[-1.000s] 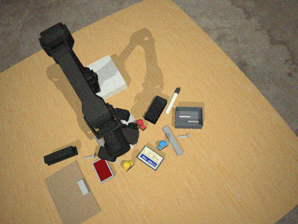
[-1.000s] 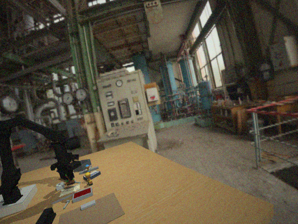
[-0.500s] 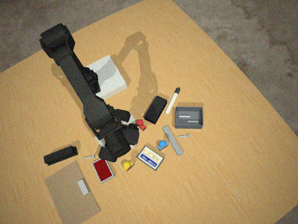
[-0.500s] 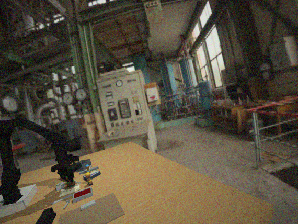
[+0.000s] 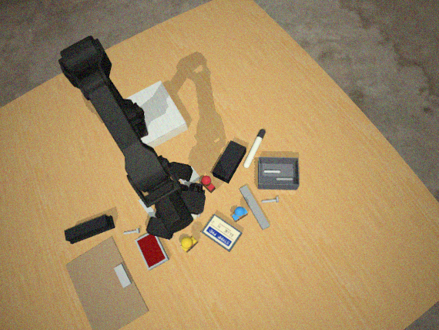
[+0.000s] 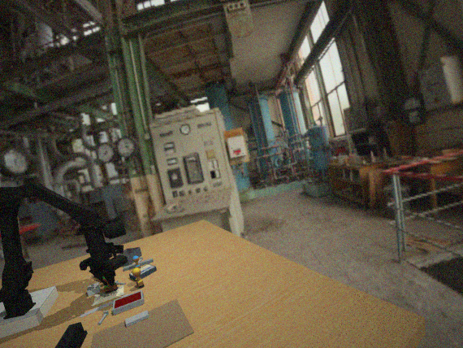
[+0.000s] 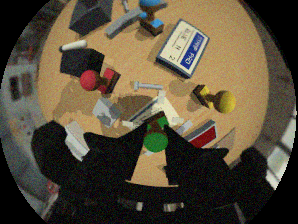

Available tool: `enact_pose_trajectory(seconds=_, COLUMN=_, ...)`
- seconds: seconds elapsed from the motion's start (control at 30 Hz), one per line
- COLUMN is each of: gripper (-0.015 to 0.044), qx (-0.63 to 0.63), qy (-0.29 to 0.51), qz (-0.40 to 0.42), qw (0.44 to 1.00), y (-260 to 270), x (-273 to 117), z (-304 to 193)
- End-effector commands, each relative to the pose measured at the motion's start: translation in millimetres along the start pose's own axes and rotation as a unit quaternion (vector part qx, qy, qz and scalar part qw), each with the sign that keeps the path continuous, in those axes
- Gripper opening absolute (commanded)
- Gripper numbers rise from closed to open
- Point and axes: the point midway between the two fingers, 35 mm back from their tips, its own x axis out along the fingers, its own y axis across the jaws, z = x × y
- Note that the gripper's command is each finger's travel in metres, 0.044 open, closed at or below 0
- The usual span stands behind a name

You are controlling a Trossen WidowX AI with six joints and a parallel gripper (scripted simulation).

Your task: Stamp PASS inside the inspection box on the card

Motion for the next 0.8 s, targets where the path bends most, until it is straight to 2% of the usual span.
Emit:
enact_pose_trajectory(seconds=0.0, gripper=0.0, qx=-0.002, qy=0.002, qz=0.003, qw=1.0, y=1.9, x=4.4, z=-1.6)
enact_pose_trajectory(seconds=0.77, gripper=0.0, qx=-0.002, qy=0.002, qz=0.005, qw=1.0, y=2.0, x=7.8, z=-1.7)
